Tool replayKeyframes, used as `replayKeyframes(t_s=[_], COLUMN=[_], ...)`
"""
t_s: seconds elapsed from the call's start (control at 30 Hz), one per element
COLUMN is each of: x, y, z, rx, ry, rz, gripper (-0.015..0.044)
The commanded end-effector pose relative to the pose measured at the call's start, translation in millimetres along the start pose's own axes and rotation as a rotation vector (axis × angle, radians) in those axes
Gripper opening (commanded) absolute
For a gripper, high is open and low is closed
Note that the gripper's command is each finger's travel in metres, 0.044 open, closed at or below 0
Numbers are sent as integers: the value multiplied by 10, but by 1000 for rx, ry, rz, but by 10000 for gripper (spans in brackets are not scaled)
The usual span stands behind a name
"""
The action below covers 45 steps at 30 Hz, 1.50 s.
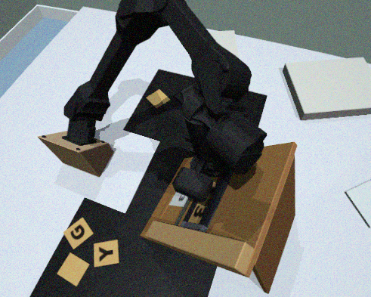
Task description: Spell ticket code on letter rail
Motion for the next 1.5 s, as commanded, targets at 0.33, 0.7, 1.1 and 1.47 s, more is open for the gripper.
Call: replayKeyframes(t_s=[0.33, 0.7, 1.1, 1.47], x=[152, 813, 1050, 1050], y=[-119, -934, -1871, -1871], z=[11, 81, 316, 316], rx=[0, 673, 1402, 1402], ry=[-5, -111, -562, -562], rz=[-1, -310, -494, -494], gripper=[0, 263, 440, 440])
Point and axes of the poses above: the point midway between the two fingers, 35 mm back from their tips, its own x axis back along the fingers, its own z axis across the jaws, y = z × x, the point moved 9 cm from there along x, back along the fingers, and after that the axes turned 10 degrees about x, right-handed, at the moved point
